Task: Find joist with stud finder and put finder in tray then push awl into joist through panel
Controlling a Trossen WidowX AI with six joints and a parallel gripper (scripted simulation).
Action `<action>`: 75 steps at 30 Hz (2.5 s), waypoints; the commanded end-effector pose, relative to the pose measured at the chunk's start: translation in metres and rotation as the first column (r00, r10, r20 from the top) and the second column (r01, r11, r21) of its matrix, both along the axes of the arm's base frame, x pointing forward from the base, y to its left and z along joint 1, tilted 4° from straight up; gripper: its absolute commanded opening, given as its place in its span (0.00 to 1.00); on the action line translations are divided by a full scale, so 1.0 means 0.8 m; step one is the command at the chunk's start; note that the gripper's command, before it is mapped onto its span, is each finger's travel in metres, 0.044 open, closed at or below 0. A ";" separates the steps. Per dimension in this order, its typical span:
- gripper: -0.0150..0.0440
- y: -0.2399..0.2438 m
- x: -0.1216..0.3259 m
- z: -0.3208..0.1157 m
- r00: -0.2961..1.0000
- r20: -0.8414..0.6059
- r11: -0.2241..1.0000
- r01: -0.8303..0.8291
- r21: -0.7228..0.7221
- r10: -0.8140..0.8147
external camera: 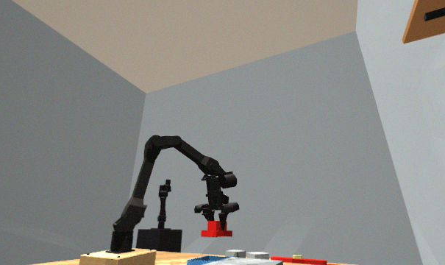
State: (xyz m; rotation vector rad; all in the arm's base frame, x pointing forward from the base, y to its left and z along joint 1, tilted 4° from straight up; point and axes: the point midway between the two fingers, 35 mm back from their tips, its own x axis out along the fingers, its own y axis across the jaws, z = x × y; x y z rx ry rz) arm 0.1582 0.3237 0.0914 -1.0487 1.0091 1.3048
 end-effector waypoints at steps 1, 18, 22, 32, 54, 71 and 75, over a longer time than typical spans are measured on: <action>0.25 0.010 -0.028 -0.001 0.998 0.003 0.998 -0.061 0.003 0.061; 0.25 0.017 -0.045 -0.031 0.995 0.002 0.995 -0.103 0.001 0.103; 0.25 0.017 -0.044 -0.042 0.995 0.002 0.995 -0.103 0.001 0.103; 0.25 0.016 -0.042 -0.068 0.995 0.002 0.995 -0.103 0.000 0.103; 0.25 0.012 -0.041 -0.113 0.995 0.002 0.995 -0.103 0.000 0.103; 0.61 0.010 -0.041 -0.124 0.995 0.000 0.995 -0.098 -0.005 0.098; 0.79 0.010 -0.041 -0.124 0.995 0.000 0.995 -0.098 -0.005 0.098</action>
